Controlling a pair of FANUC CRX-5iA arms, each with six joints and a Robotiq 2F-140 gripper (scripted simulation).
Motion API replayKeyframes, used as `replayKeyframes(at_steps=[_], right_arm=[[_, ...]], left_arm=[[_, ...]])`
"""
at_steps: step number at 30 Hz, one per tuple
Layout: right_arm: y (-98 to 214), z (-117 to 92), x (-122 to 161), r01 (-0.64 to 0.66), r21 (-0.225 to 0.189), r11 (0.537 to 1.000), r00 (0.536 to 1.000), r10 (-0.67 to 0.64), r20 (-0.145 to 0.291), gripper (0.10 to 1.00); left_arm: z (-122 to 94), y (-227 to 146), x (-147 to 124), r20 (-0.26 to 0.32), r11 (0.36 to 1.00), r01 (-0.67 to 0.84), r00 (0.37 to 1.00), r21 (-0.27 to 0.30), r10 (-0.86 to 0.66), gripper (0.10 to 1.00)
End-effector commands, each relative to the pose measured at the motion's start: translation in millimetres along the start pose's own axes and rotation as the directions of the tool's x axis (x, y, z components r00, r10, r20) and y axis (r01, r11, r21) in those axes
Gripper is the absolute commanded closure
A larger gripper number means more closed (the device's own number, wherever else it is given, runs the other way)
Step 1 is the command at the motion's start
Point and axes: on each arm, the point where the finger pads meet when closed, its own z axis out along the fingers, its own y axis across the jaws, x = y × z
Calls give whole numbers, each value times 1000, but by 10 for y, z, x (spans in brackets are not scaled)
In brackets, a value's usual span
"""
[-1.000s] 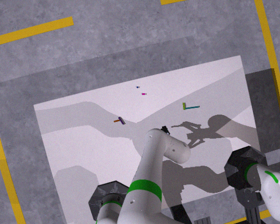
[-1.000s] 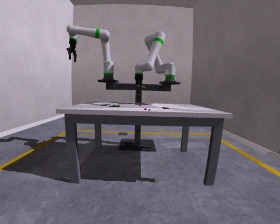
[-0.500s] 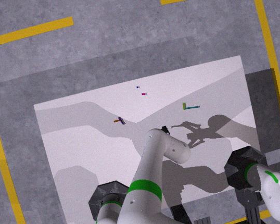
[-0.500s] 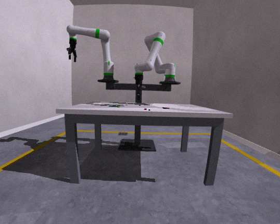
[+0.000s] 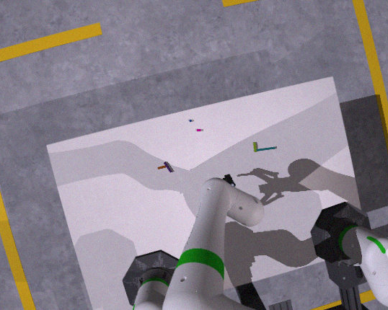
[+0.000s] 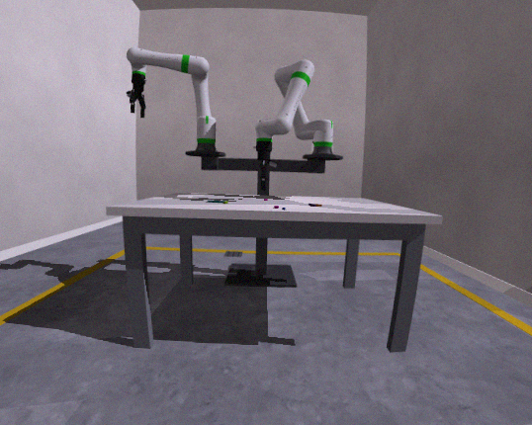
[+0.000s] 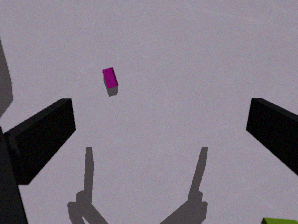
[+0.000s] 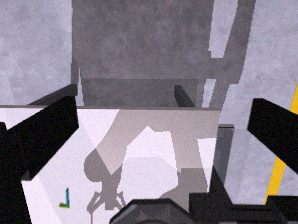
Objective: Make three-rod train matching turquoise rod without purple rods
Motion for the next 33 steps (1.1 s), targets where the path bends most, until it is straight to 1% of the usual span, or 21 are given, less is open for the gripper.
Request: replayKeyframes(at_steps=[1,17,19,20,22,23,25,26,29,33], right_arm=[[1,-8,3,0,0,1000,1000,0,-2,98],[1,-8,3,0,0,1000,1000,0,-2,98],[1,-8,3,0,0,1000,1000,0,-2,98],[1,-8,3,0,0,1000,1000,0,-2,98],[1,-8,3,0,0,1000,1000,0,-2,98],[1,-8,3,0,0,1000,1000,0,-2,98],[1,-8,3,0,0,1000,1000,0,-2,98],[1,-8,3,0,0,1000,1000,0,-2,98],[1,-8,3,0,0,1000,1000,0,-2,98],[1,-8,3,0,0,1000,1000,0,-2,98]], left_arm=[[-6,4,-6,1,1000,0,1000,-1,0,98],[-6,4,-6,1,1000,0,1000,-1,0,98],[-6,51,-14,1,1000,10,1000,-1,-10,98],[-8,147,-30,1,999,32,999,-1,-32,98],[-16,493,-69,1,994,108,994,-1,-108,98],[-18,572,-74,1,992,125,992,-1,-125,98],[-18,572,-74,1,992,125,992,-1,-125,98],[-28,883,-83,1,981,192,981,-1,-192,98],[-36,1105,-77,1,971,239,971,0,-239,98],[-55,1547,-35,2,943,332,943,0,-332,98]])
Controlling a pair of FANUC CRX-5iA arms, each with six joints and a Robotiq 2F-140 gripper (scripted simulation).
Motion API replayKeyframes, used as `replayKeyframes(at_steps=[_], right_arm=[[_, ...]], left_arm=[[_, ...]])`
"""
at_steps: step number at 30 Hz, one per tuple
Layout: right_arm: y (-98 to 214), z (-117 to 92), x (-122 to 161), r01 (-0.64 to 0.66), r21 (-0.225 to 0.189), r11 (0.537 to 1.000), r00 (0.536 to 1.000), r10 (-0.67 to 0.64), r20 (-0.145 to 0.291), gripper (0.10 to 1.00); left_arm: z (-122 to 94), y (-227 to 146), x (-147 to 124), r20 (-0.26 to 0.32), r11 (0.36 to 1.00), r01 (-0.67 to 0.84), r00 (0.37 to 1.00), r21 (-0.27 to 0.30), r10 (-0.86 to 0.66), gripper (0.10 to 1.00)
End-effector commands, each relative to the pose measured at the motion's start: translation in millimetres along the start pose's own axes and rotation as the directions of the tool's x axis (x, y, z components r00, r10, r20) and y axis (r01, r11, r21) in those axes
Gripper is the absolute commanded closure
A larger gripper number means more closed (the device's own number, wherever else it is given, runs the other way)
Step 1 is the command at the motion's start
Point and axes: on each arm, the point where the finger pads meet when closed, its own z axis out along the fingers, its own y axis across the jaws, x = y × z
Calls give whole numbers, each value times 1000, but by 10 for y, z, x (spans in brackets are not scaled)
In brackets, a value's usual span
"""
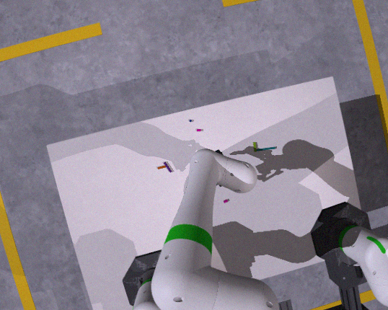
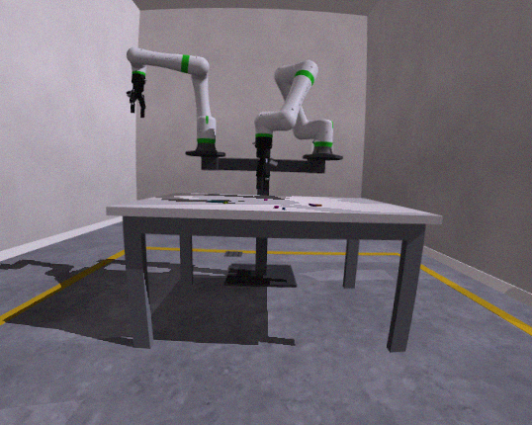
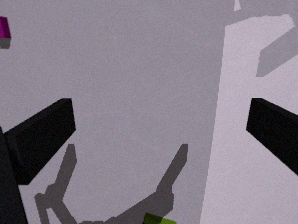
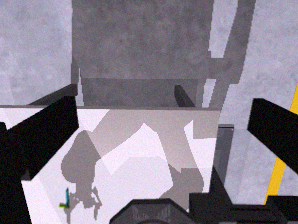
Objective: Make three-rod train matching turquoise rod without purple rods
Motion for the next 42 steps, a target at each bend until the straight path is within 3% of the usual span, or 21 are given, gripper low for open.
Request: replayKeyframes(at_steps=[1,7,9,10,24,29,30,42], right_arm=[[1,-8,3,0,0,1000,1000,0,-2,98],[1,-8,3,0,0,1000,1000,0,-2,98],[1,-8,3,0,0,1000,1000,0,-2,98],[1,-8,3,0,0,1000,1000,0,-2,98],[1,-8,3,0,0,1000,1000,0,-2,98],[1,-8,3,0,0,1000,1000,0,-2,98],[1,-8,3,0,0,1000,1000,0,-2,98],[1,-8,3,0,0,1000,1000,0,-2,98]], left_arm=[[-13,416,-87,-6,996,90,996,-1,-90,98],[-48,1065,-115,-6,974,228,974,-2,-228,98],[-48,1065,-115,-6,974,228,974,-2,-228,98],[-69,1376,-98,-6,956,293,956,-3,-293,98],[-183,2766,224,-4,823,568,823,-4,-568,98],[-191,2847,256,-4,813,583,813,-4,-583,98],[-191,2847,256,-4,813,583,813,-4,-583,867],[-191,2847,256,-4,813,583,813,-4,-583,867]])
